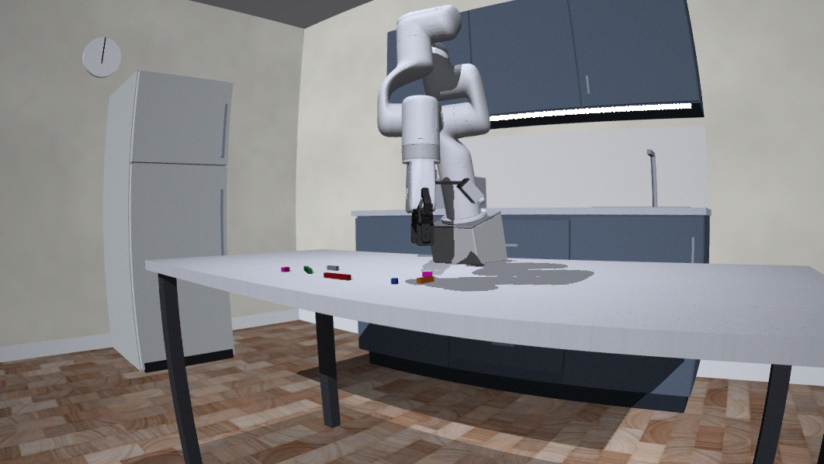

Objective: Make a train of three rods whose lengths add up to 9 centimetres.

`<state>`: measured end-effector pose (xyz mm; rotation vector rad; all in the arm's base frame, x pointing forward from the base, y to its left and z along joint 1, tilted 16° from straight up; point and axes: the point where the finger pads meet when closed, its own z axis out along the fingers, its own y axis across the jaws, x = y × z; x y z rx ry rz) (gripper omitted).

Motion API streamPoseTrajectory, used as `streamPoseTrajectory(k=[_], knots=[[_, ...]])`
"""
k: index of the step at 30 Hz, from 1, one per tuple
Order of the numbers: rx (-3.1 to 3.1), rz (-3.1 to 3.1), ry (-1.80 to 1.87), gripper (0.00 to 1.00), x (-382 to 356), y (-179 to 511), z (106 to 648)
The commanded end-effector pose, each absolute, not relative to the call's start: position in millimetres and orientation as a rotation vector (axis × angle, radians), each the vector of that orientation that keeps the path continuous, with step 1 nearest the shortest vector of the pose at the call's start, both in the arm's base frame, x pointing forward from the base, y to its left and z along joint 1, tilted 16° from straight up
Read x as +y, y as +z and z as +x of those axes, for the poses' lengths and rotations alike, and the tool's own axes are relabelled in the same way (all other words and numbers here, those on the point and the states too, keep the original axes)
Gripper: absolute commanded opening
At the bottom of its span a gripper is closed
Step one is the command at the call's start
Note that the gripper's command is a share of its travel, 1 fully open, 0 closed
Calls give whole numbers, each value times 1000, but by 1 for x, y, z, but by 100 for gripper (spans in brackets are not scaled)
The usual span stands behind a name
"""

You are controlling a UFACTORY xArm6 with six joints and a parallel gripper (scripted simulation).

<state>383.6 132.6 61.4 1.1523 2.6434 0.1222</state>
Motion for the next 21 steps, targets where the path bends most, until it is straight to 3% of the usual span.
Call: streamPoseTrajectory(k=[1, 21], knots=[[2641, 1152, 126, 100, 133, 63, 385], [2314, 1774, 200, 100, 99, 63, 394]])
